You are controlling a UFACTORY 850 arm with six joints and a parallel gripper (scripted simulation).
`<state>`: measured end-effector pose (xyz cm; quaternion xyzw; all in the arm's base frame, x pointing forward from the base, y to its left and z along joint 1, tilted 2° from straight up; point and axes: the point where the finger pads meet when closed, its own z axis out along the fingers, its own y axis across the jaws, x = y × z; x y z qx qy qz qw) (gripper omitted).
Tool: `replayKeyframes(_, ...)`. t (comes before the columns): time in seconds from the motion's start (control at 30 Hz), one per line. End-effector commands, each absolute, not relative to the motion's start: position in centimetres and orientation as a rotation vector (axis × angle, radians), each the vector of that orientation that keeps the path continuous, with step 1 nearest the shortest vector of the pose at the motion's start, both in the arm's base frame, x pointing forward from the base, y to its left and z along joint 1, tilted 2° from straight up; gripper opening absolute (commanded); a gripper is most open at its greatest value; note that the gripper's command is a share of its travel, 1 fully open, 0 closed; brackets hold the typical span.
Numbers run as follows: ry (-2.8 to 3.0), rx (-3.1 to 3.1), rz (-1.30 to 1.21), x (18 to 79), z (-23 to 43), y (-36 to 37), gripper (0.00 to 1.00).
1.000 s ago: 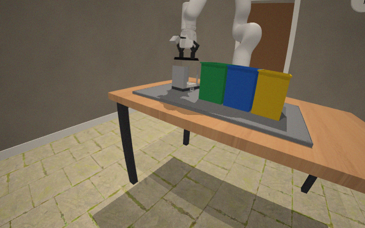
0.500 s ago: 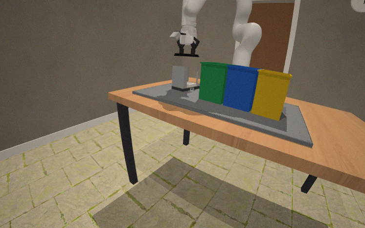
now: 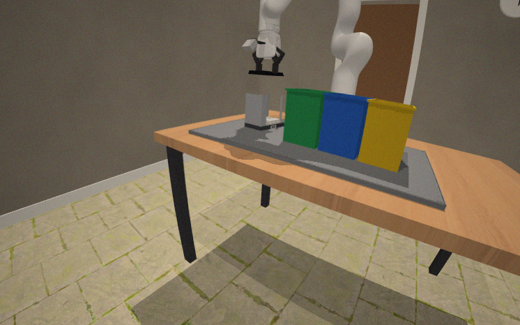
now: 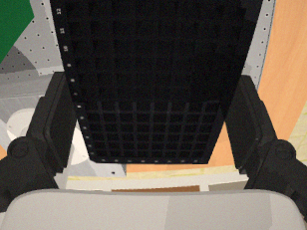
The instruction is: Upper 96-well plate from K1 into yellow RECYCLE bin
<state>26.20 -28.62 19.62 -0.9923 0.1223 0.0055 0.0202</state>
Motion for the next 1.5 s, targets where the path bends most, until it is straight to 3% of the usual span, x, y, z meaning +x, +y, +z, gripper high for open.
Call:
replayKeyframes(0.0,0.379,-3.079,0.015,26.3,20.3,-28.7,0.00)
replayKeyframes(0.63,0.379,-3.079,0.015,26.3,21.2,-28.7,0.00)
replayKeyframes(1.47,0.224,-3.094,0.012,28.0,21.2,-21.3,0.00)
